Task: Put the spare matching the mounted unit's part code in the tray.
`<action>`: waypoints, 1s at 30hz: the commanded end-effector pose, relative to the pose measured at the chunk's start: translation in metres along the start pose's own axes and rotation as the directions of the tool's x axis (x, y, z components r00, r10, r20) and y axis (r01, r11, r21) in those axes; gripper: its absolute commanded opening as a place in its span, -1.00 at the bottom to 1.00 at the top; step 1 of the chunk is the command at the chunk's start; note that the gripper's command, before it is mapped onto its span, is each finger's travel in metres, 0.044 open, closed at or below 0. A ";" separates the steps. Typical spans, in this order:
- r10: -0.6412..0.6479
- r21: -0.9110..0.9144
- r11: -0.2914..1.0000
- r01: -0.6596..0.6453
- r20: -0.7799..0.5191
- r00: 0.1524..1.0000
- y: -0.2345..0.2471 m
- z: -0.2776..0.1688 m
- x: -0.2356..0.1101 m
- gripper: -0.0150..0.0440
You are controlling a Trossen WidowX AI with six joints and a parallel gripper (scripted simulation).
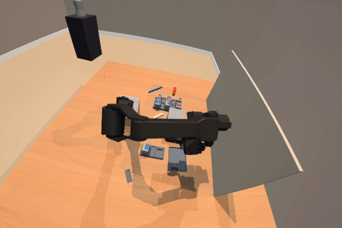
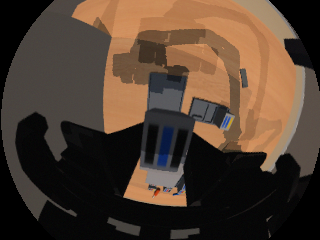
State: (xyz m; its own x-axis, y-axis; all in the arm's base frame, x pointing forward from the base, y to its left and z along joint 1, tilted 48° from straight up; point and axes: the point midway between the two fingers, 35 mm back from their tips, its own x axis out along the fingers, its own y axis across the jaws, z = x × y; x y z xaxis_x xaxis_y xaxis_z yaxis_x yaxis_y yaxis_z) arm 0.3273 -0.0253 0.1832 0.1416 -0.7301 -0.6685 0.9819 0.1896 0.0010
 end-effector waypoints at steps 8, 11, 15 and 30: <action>0.006 0.003 1.000 -0.006 0.001 1.000 0.008 0.001 0.004 -0.49; 0.006 0.003 1.000 -0.006 0.000 1.000 0.009 0.000 0.006 -0.49; 0.006 0.003 1.000 -0.006 -0.001 1.000 0.010 0.000 0.010 -0.49; 0.006 0.004 1.000 -0.006 -0.005 1.000 0.013 -0.001 0.025 -0.49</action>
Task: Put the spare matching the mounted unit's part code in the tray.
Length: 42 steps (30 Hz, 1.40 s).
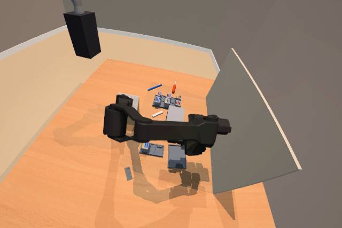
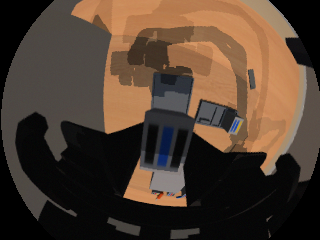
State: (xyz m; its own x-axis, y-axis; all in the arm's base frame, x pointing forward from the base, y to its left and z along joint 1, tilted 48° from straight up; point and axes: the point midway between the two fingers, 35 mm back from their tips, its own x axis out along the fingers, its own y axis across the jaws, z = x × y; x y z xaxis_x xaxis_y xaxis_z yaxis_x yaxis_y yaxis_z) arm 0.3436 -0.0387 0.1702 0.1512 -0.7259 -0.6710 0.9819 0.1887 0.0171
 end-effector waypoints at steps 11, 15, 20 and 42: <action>-0.004 -0.008 1.000 0.004 -0.004 1.000 0.001 -0.003 0.015 -0.49; -0.004 -0.008 1.000 0.004 -0.005 1.000 0.001 -0.003 0.019 -0.49; -0.004 -0.008 1.000 0.004 -0.006 1.000 0.002 -0.003 0.024 -0.49; -0.004 -0.008 1.000 0.004 -0.007 1.000 0.003 -0.003 0.045 -0.49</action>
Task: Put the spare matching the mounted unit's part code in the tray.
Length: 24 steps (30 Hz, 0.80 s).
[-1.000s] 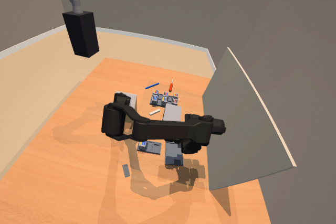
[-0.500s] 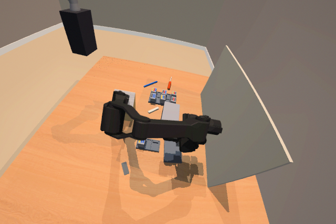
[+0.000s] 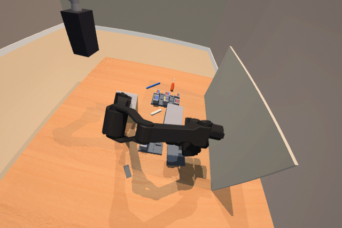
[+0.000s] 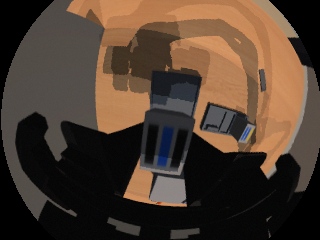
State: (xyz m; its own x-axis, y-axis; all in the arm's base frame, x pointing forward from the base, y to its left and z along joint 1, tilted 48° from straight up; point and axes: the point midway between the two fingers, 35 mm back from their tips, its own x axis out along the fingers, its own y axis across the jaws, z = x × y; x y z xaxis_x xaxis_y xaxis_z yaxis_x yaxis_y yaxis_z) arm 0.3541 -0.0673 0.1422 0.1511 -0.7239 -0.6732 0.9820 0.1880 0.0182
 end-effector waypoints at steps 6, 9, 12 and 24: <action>-0.004 -0.009 1.000 0.004 -0.004 1.000 -0.001 -0.002 0.010 -0.49; -0.004 -0.009 1.000 0.004 -0.004 1.000 -0.001 -0.002 0.013 -0.49; -0.004 -0.009 1.000 0.004 -0.004 1.000 -0.001 -0.002 0.016 -0.49; -0.003 -0.009 1.000 0.003 -0.002 1.000 -0.002 -0.002 0.027 -0.49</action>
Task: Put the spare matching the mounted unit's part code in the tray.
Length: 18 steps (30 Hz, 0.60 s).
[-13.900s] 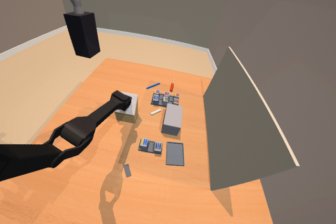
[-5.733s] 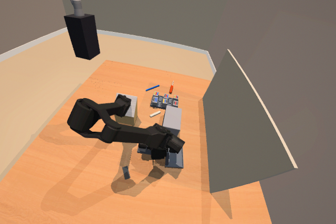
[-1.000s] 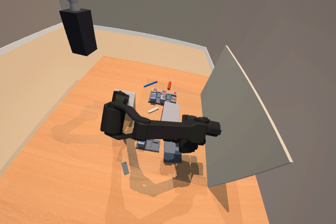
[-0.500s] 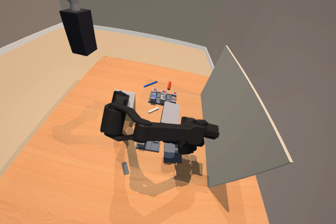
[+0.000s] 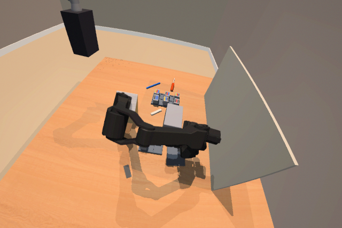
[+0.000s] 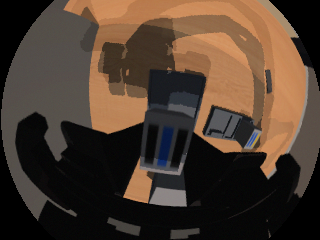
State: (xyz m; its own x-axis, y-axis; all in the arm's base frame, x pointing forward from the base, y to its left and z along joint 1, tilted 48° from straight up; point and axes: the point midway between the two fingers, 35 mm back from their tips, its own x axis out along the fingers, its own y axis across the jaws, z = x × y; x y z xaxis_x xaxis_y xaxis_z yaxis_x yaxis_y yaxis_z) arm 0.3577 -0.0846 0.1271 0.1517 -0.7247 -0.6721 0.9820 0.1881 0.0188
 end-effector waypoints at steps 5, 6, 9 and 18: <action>-0.004 -0.009 1.000 0.004 -0.003 1.000 -0.002 -0.002 0.009 -0.49; -0.004 -0.009 1.000 0.004 -0.003 1.000 -0.002 -0.002 0.010 -0.49; -0.004 -0.009 1.000 0.004 -0.002 1.000 -0.002 -0.002 0.013 -0.49; -0.003 -0.009 1.000 0.003 -0.001 1.000 -0.003 -0.001 0.021 -0.49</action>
State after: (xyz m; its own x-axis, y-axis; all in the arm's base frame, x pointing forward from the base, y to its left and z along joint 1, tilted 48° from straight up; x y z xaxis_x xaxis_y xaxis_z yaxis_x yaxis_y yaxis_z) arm 0.3592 -0.0980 0.1163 0.1524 -0.7267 -0.6698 0.9819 0.1884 0.0190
